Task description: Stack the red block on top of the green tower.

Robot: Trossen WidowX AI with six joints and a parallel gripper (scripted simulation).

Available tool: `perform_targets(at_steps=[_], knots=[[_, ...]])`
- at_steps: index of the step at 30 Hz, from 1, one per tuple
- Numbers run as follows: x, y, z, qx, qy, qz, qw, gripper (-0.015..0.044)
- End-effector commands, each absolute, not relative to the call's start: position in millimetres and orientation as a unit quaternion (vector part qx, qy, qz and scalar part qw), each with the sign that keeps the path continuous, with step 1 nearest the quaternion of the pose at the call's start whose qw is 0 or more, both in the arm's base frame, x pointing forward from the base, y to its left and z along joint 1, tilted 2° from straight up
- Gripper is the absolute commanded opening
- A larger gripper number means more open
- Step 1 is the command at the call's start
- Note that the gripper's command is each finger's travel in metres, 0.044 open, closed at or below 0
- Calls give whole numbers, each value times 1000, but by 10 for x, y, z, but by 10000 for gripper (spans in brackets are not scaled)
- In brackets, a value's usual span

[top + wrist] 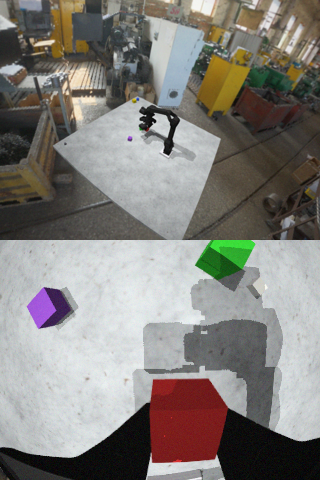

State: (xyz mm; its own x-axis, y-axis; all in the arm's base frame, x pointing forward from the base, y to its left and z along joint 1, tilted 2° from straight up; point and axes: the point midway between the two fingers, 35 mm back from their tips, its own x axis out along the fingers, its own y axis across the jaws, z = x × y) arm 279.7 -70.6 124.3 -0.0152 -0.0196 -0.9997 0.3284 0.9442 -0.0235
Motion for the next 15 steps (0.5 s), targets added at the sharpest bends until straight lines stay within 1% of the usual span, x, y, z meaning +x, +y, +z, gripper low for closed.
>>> perform_targets(at_steps=[1,8,15], knots=[[2800,-698,1373,112,700,-125,694,0],[2807,-709,1380,112,700,-125,694,0],[2995,-851,1421,112,699,-126,695,0]])
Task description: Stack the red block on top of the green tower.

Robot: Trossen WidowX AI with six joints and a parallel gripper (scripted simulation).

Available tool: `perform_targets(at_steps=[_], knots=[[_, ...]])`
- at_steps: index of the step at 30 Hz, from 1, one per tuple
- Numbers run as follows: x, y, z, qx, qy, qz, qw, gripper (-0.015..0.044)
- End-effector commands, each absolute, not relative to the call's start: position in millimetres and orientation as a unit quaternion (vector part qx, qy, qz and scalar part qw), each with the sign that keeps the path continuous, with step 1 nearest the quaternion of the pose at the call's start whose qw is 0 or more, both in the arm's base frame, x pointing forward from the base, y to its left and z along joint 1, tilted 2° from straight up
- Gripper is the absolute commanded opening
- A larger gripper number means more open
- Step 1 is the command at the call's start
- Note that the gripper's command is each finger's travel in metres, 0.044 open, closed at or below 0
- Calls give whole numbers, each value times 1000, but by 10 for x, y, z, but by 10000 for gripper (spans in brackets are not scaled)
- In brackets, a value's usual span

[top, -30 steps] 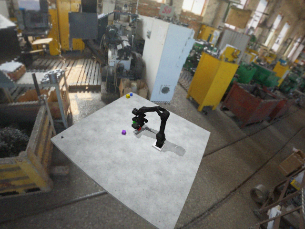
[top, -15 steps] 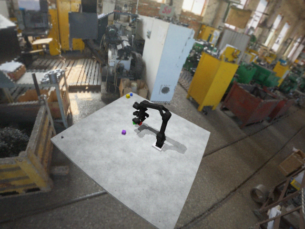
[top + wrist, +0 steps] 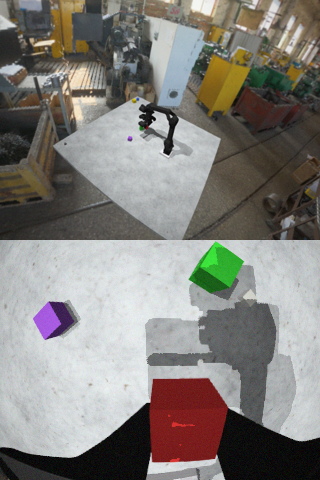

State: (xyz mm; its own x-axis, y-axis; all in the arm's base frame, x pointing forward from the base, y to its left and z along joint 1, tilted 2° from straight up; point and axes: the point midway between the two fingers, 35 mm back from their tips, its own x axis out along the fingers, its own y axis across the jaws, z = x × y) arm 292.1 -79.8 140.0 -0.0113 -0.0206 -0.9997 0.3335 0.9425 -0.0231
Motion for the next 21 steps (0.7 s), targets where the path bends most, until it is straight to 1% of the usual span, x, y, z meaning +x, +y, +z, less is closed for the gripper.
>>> perform_targets(at_steps=[1,21], knots=[[3024,-875,1425,112,699,-126,695,0],[3546,-1350,1451,111,697,-127,697,0]])
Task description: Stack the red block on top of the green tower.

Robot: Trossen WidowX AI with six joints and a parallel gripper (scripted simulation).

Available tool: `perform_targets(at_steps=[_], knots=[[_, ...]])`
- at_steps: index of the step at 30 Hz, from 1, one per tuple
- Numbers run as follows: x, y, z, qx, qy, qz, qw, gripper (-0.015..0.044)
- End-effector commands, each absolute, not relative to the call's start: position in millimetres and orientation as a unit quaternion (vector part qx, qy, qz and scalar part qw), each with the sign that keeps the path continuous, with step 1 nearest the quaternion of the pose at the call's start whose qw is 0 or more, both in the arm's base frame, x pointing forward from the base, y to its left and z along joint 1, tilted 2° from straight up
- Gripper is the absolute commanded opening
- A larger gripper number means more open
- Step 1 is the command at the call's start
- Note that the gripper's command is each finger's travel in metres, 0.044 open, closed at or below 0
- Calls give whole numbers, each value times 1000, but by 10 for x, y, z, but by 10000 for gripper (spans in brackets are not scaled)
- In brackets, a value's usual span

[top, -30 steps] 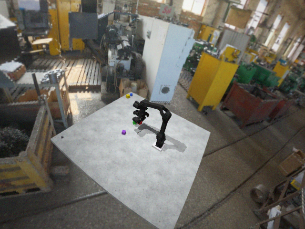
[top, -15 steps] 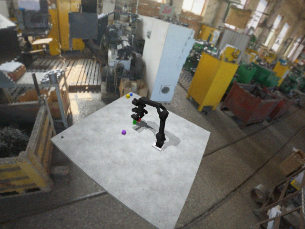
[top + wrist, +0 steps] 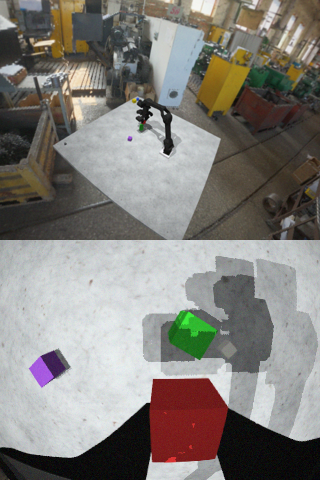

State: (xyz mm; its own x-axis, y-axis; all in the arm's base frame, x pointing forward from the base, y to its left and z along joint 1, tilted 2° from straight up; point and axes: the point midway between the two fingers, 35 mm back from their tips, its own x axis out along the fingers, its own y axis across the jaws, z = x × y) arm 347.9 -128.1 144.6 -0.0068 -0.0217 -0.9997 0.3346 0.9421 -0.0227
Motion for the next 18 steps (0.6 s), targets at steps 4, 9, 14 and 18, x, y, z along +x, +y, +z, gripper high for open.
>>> perform_targets(at_steps=[4,9,14,18], knots=[[3634,-1452,1437,110,697,-127,697,0],[3723,-1564,1415,110,696,-128,698,0],[3727,-1571,1328,110,696,-128,698,0],[3723,-1573,1192,110,696,-128,698,0]])
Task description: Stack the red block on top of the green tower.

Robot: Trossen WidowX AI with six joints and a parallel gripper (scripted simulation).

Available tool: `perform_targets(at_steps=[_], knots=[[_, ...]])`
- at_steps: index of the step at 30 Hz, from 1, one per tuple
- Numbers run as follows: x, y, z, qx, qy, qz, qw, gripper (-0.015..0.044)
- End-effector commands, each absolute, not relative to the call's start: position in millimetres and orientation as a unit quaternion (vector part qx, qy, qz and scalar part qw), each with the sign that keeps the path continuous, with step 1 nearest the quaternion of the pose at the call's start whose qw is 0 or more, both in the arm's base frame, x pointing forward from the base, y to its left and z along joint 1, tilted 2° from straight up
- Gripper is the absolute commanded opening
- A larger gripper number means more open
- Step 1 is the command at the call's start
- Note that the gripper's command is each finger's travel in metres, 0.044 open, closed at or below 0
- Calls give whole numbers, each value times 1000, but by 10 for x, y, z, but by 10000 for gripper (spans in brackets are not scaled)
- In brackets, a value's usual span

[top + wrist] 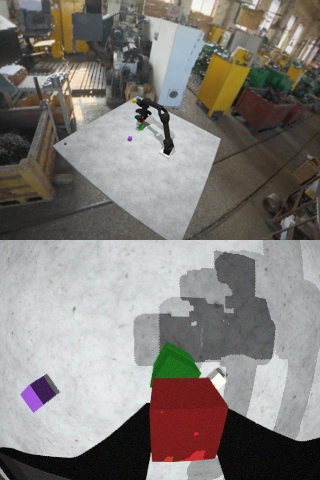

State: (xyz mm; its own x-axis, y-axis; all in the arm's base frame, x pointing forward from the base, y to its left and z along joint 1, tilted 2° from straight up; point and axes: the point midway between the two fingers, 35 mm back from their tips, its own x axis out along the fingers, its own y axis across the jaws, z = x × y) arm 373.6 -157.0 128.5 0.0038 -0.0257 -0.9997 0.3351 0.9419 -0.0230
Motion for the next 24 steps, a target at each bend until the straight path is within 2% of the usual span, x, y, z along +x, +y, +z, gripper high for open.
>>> perform_targets(at_steps=[1,24], knots=[[3722,-1573,1175,110,696,-128,698,0],[3720,-1581,865,110,696,-128,698,0]])
